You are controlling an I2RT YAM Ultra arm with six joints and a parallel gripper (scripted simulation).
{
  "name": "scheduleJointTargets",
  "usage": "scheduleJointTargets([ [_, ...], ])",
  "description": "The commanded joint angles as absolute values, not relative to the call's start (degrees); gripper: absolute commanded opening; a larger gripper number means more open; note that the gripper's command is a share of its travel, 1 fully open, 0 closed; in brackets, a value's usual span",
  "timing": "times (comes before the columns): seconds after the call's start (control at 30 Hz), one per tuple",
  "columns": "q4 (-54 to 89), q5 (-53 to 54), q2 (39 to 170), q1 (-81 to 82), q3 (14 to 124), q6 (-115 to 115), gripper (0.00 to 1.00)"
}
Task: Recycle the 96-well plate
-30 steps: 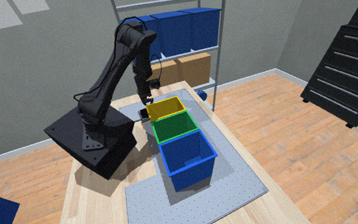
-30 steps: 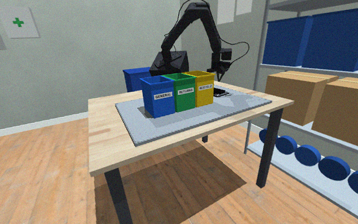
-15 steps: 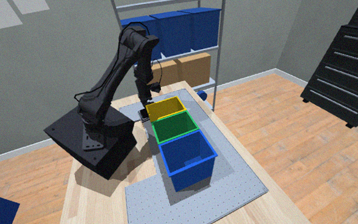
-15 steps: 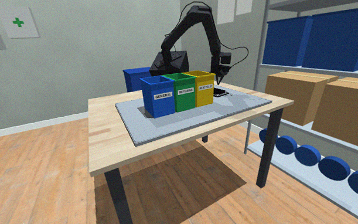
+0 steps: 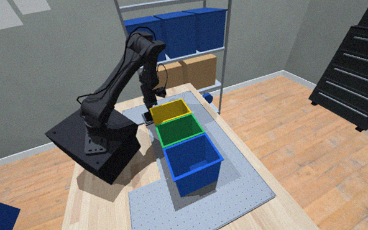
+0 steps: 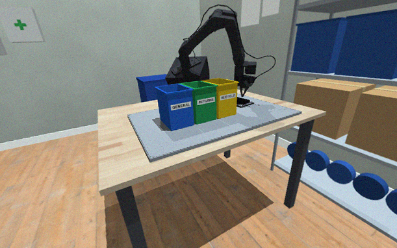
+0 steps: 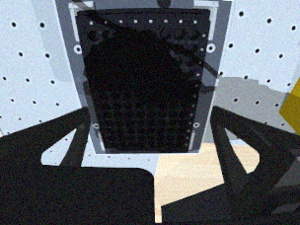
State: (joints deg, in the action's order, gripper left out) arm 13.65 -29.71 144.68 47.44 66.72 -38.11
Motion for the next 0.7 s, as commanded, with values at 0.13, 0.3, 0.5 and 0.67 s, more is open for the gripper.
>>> scheduleJointTargets([
  [0.13, 10.6, -30.4, 146.8, 47.1, 68.7, -36.5, 1.00],
  [0.3, 10.0, -30.4, 147.5, 46.3, 69.0, -36.0, 1.00],
  [0.5, 8.1, -30.5, 149.1, 46.1, 69.2, -34.9, 1.00],
  [0.67, 8.2, -30.4, 149.1, 46.5, 69.3, -35.2, 1.00],
])
